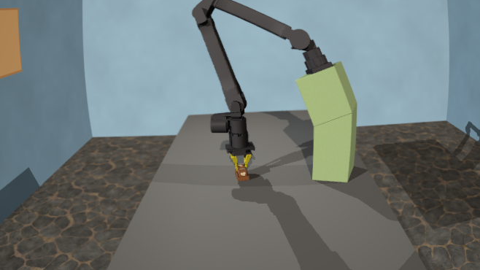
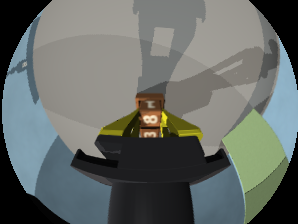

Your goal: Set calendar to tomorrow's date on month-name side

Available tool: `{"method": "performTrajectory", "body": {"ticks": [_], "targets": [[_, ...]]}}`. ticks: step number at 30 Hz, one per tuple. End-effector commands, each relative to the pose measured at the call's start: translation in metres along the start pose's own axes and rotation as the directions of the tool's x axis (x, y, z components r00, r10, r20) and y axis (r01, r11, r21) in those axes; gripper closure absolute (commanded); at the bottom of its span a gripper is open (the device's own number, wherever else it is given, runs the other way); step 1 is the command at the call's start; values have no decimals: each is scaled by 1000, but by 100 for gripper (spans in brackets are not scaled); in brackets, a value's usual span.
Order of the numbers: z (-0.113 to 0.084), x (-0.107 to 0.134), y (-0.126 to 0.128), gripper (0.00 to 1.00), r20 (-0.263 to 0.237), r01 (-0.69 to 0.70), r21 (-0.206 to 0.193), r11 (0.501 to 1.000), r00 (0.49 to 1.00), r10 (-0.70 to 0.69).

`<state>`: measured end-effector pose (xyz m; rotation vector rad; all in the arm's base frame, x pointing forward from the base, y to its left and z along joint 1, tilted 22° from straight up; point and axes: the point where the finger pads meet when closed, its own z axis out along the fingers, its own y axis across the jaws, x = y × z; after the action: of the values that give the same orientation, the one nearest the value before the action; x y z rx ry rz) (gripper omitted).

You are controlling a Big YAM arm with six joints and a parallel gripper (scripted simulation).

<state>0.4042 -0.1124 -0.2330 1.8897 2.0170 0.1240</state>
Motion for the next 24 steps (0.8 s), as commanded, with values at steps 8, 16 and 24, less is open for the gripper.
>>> {"method": "performTrajectory", "body": {"ticks": [8,16,24], "targets": [[4,-5,-4,74,6,0,-2,1000,1000,0],[4,-5,-4,67,6,0,-2,1000,1000,0],[4,-5,-4,59,6,0,-2,1000,1000,0]]}}
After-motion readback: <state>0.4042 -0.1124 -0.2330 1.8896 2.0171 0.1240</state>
